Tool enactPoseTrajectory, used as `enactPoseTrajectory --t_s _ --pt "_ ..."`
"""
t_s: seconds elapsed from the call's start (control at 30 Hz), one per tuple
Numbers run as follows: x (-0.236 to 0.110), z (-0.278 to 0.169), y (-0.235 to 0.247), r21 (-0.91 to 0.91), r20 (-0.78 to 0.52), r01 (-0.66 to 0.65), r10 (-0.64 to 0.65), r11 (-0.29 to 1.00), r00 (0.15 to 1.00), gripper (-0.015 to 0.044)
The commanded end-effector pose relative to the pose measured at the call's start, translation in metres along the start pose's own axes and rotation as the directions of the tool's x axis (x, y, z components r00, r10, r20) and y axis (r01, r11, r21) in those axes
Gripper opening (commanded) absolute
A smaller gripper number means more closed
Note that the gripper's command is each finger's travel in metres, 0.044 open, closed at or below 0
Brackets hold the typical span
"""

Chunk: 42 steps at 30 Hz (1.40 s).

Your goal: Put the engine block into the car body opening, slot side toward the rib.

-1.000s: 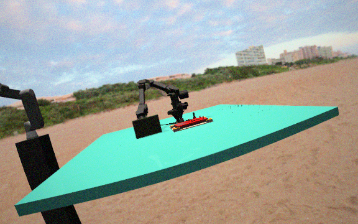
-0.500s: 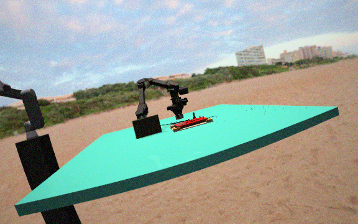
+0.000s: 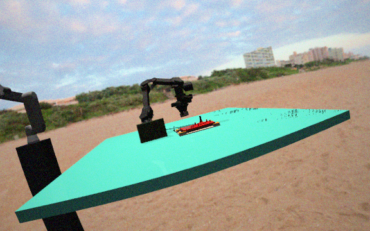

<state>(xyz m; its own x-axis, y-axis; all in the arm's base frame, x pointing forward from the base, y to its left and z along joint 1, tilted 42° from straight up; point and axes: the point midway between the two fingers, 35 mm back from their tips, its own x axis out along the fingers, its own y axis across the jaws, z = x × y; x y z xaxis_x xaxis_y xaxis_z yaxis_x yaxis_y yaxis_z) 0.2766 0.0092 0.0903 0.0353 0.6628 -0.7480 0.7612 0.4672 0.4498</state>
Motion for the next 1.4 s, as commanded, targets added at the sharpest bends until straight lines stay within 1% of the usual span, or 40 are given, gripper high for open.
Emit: enactPoseTrajectory --t_s 0.0,0.3,0.4,0.63,0.83,1.37 --pt "-0.016 0.0 0.0 -0.008 0.005 0.004 -0.003 1.0 1.0 0.0" --pt "-0.044 -0.005 -0.003 -0.008 0.001 0.001 -0.001 1.0 1.0 0.0" --pt "-0.047 -0.006 -0.003 -0.008 0.0 0.001 -0.001 1.0 1.0 0.0" --pt "-0.027 -0.036 0.014 -0.008 -0.002 -0.001 0.001 1.0 1.0 0.0" --pt "-0.027 -0.032 0.014 -0.009 -0.002 -0.001 0.001 1.0 1.0 0.0" --pt "0.001 -0.032 0.014 -0.009 -0.002 -0.002 0.002 1.0 1.0 0.0"
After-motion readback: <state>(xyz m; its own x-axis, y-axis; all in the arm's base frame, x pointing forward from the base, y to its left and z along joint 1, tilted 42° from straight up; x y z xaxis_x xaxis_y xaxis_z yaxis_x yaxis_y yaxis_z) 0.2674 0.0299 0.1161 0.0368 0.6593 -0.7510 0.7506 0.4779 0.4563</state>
